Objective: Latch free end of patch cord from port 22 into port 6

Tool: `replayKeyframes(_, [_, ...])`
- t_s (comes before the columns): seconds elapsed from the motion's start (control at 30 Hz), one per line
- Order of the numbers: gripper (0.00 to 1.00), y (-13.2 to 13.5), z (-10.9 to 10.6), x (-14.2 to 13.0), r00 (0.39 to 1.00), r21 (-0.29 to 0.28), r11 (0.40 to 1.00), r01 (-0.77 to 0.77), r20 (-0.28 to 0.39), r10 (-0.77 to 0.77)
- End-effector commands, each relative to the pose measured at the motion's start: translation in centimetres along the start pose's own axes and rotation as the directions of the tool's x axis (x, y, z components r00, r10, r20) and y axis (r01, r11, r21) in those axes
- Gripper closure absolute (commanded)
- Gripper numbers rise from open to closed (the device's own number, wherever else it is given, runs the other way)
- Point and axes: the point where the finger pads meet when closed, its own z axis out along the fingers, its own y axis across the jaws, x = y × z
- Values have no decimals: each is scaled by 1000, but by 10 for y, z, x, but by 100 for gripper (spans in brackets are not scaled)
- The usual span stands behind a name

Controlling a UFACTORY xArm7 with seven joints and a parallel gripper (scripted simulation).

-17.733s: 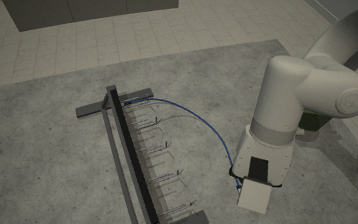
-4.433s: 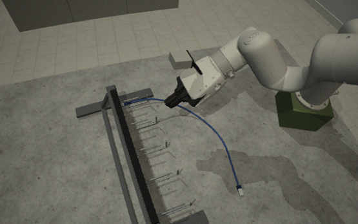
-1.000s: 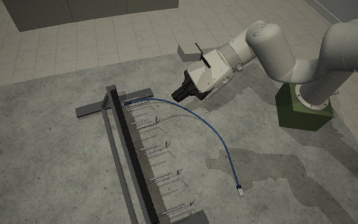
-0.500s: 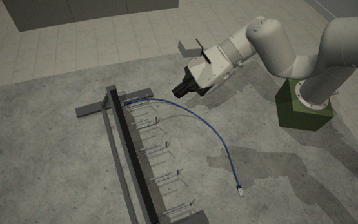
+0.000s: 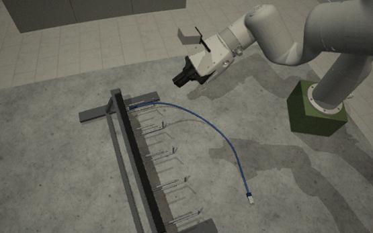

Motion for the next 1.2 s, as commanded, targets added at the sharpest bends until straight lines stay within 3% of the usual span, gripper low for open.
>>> replayKeyframes(0.0, [100, 21, 2, 1, 1000, 3, 1000, 1, -3, -1])
replayKeyframes(0.2, [100, 34, 2, 1, 1000, 3, 1000, 1, -3, -1])
replayKeyframes(0.6, [100, 35, 9, 2, 1000, 3, 1000, 1, -3, -1])
replayKeyframes(0.8, [100, 35, 47, 2, 1000, 3, 1000, 1, -3, -1])
replayKeyframes(0.87, [100, 35, 47, 2, 1000, 3, 1000, 1, -3, -1])
replayKeyframes(1.17, [100, 34, 120, 2, 1000, 3, 1000, 1, -3, -1])
